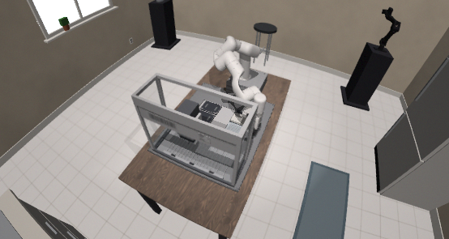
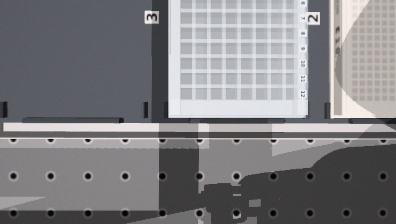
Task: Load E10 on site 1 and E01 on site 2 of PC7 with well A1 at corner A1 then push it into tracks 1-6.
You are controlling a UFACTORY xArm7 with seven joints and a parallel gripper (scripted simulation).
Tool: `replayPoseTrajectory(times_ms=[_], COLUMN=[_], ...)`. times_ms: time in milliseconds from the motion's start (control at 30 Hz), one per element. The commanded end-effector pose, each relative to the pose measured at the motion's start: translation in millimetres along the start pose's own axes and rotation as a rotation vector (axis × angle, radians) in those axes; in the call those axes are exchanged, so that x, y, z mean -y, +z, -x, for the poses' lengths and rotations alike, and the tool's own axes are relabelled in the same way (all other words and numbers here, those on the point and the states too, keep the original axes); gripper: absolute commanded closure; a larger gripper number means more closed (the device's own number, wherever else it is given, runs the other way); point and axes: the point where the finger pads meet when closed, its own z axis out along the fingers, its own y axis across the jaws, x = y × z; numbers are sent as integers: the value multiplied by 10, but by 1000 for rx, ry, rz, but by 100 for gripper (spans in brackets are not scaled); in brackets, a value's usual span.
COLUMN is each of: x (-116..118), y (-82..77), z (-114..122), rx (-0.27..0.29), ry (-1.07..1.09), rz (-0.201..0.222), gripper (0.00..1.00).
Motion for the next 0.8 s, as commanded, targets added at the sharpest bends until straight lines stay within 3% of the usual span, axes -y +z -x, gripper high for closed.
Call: replayPoseTrajectory(times_ms=[0, 767], x=[10, 9], y=[-80, -430], z=[8, 7], rx=[2, 2], ry=[0, 0], rz=[-3, -3], gripper=[0, 0])
